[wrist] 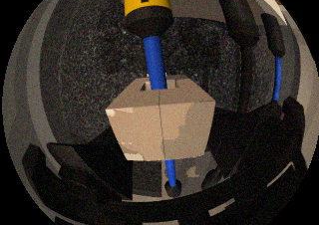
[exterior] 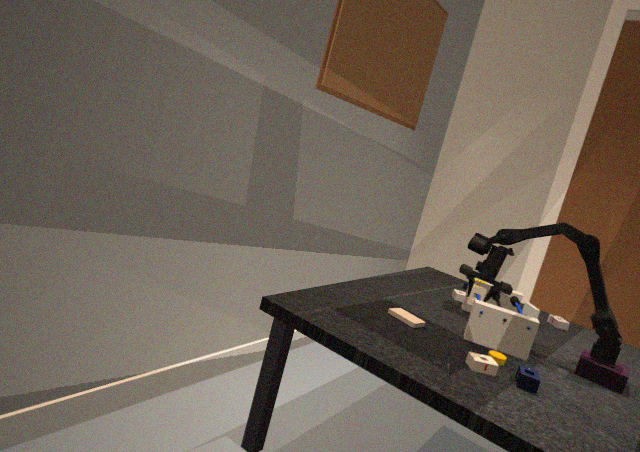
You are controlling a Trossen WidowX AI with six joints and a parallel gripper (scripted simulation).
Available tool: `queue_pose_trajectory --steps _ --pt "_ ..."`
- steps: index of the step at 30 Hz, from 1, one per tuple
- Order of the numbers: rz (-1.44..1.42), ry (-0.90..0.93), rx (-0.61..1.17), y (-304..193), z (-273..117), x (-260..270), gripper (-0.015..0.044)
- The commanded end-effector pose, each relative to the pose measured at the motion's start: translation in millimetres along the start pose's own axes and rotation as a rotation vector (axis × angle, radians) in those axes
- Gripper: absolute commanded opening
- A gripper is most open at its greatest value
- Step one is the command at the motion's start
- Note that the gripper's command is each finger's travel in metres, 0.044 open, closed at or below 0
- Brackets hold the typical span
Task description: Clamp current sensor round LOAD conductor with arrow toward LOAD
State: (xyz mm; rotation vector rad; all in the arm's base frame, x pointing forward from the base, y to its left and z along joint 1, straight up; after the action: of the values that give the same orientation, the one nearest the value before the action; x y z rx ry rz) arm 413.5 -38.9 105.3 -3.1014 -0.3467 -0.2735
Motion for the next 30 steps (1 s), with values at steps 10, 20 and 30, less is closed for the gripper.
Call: queue_pose_trajectory --steps 10,20,30 --pt "0.0 0.0 0.0 0 0 0 0.044" --pt "0.0 0.013 0.001 1 -11 -1 0.044" --pt "-0.001 0.122 0.004 0 -101 -17 0.044"
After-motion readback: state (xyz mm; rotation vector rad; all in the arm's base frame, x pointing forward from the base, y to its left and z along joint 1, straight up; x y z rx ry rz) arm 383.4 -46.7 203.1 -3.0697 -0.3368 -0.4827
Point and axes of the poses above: the point midway between the two fingers, 35 mm back from their tips, its own z axis out along the fingers, its own x axis across the jaws, y = z × x, the point moved 3 cm from there along -z, back along the fingers, and after that the axes turned 3 degrees about z, right-handed, at the moved point
